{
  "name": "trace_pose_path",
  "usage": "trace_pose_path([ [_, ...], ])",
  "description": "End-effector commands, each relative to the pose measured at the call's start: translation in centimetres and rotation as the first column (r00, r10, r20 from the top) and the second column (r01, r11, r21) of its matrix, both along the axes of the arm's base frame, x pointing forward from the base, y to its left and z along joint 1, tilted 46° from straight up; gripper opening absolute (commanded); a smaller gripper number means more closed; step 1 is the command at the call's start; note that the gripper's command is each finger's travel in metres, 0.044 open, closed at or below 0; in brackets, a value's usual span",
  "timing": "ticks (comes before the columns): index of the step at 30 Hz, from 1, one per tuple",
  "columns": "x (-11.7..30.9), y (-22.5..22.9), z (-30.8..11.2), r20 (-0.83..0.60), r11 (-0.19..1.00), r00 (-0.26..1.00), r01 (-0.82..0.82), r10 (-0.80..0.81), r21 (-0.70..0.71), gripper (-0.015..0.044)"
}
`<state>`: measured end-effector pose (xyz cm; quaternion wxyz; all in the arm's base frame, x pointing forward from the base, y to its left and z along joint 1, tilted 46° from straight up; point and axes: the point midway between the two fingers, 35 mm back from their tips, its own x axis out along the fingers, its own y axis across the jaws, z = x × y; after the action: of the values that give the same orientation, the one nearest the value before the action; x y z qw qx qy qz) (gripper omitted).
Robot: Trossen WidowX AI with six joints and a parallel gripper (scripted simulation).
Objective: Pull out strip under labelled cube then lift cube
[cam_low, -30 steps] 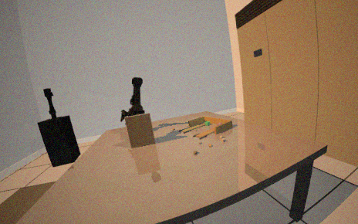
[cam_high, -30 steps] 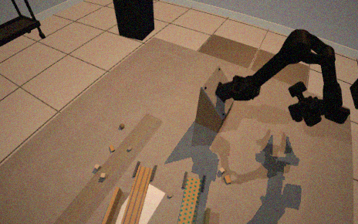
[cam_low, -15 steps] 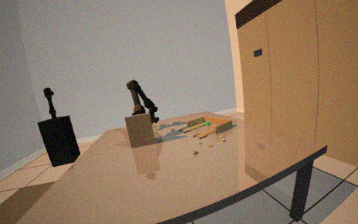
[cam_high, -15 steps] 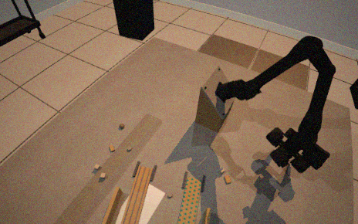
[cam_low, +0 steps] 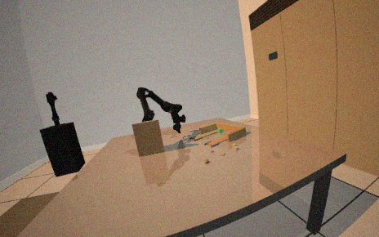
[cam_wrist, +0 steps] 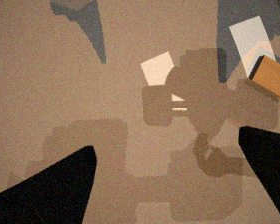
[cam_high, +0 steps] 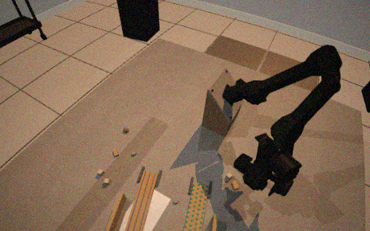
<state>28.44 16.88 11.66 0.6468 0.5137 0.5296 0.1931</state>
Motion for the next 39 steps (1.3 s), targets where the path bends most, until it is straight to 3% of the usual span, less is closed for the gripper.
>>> trace_pose_path([
  [1, 2.3, -5.2, -1.8, 0.121, 0.995, 0.989, 0.095, -0.09, -0.04, 0.04],
  [8, 4.0, -15.8, -4.3, 0.354, 0.942, 0.903, 0.306, -0.242, -0.139, 0.04],
  [16, 1.1, -26.9, -6.5, 0.572, 0.791, 0.756, 0.545, -0.319, -0.279, 0.04],
  [25, 0.7, -27.7, -6.7, 0.587, 0.773, 0.743, 0.564, -0.32, -0.292, 0.04],
  [39, 7.5, -31.2, -13.4, 0.378, 0.849, 0.926, 0.207, -0.009, -0.486, 0.0033],
])
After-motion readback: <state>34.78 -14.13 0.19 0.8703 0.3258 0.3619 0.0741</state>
